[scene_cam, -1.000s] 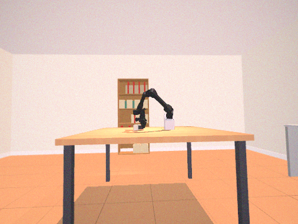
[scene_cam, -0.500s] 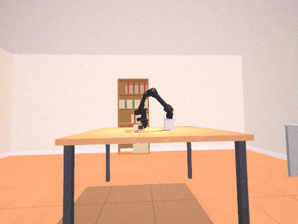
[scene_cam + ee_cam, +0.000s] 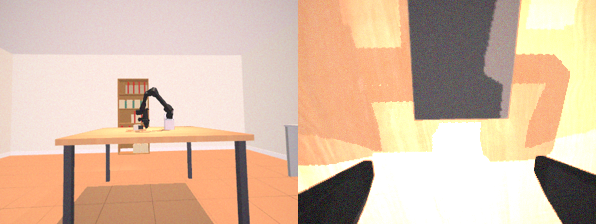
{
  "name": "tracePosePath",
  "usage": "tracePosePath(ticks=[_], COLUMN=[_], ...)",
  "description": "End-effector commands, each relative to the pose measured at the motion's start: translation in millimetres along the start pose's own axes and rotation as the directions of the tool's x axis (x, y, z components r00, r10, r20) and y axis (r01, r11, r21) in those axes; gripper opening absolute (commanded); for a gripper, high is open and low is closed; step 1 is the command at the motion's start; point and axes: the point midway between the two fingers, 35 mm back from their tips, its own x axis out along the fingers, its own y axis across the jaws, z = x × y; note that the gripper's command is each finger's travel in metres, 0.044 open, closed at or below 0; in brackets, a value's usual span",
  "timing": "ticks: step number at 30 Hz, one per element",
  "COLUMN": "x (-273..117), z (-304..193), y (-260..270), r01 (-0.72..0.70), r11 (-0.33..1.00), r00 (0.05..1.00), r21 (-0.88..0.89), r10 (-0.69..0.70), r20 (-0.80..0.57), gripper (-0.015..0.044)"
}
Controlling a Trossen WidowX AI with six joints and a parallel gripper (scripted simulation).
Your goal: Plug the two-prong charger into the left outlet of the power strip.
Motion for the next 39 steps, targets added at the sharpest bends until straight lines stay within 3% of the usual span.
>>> tracePosePath(ticks=[1,5,9,14,39], x=[0,-5,-38,-79,-80], z=[-5,-1,9,11,11], y=[0,-1,-2,-1,0], r01=[0.005,0.001,0.005,0.006,0.006], r11=[1.0,1.0,1.0,1.0,1.0], r00=[1.0,0.999,0.952,0.823,0.817], r21=[-0.007,0.0,0.001,-0.006,-0.006], r10=[-0.005,-0.001,-0.005,-0.002,-0.001], r20=[0.003,0.044,0.307,0.568,0.577], gripper=[0.044,0.044,0.044,0.044,0.044])
